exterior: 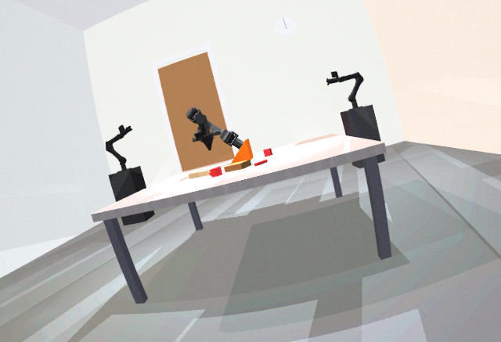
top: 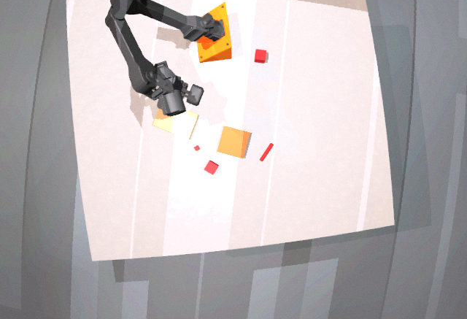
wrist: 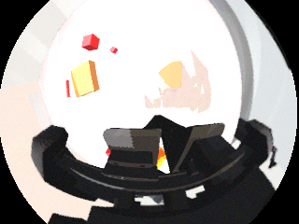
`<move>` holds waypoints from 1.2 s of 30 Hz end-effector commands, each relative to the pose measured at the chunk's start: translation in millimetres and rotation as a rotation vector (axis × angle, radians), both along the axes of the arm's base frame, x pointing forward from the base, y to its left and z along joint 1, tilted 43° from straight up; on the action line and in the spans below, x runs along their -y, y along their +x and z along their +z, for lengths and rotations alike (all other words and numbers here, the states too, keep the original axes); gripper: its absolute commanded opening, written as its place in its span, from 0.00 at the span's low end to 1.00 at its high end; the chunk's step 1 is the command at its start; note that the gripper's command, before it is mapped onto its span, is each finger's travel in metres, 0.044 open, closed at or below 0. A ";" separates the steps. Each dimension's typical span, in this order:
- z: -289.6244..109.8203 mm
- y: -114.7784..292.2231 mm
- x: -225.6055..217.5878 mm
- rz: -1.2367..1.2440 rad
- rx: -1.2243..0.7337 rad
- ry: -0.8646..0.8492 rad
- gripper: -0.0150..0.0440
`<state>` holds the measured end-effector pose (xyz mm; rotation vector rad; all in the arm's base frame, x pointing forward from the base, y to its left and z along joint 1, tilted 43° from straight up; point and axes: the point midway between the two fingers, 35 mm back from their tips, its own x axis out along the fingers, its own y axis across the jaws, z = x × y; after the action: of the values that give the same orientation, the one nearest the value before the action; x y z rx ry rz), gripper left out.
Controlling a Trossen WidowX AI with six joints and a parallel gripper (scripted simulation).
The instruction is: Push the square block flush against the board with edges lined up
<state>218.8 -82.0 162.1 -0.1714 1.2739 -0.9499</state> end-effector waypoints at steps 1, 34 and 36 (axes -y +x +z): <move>7.3 -0.3 -5.8 -0.005 0.004 0.002 0.25; 6.0 7.9 -4.9 -0.004 0.002 -0.002 0.25; 1.6 31.5 -3.7 -0.010 0.009 -0.001 0.25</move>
<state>228.6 -77.4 167.5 -0.1669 1.2728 -0.9579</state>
